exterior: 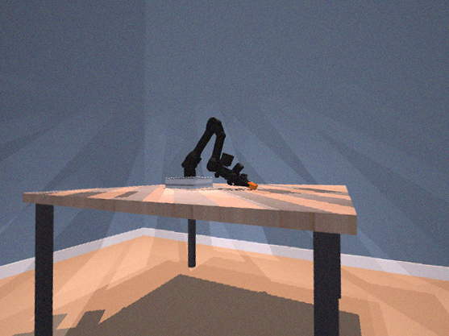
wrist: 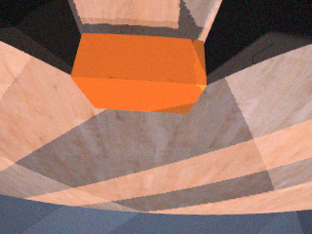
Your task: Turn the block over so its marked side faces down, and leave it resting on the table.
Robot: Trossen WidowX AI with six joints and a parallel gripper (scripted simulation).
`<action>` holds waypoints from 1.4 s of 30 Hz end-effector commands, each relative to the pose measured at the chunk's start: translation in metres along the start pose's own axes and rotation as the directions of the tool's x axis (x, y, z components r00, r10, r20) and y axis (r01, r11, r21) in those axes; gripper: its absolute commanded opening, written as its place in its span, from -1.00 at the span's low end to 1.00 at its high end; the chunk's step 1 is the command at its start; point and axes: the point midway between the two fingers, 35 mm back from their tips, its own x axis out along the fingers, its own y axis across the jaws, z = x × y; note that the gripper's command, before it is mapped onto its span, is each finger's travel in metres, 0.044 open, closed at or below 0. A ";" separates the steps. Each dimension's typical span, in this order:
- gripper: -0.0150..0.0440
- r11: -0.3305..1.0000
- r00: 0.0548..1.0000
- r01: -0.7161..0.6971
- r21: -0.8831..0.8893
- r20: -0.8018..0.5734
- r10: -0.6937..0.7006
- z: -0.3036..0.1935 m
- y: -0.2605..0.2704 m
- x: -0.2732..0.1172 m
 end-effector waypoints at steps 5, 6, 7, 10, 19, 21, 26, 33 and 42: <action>-0.49 1.000 0.999 -0.006 0.003 0.047 0.006 0.003 0.001 -0.008; -0.49 1.000 0.999 -0.006 0.003 0.047 0.006 0.003 0.001 -0.008; -0.49 1.000 0.999 -0.006 0.003 0.047 0.006 0.003 0.001 -0.008; -0.49 1.000 0.999 -0.006 0.003 0.047 0.006 0.003 0.001 -0.008; -0.49 1.000 0.999 -0.006 0.003 0.047 0.006 0.003 0.001 -0.008; -0.31 1.000 0.999 -0.006 0.003 0.047 0.006 0.003 0.001 -0.008; 0.13 1.000 0.999 -0.006 0.003 0.047 0.006 0.003 0.001 -0.008; 0.75 1.000 0.999 -0.006 0.003 0.047 0.006 0.003 0.001 -0.008; 1.00 1.000 0.999 -0.006 0.003 0.047 0.006 0.003 0.001 -0.008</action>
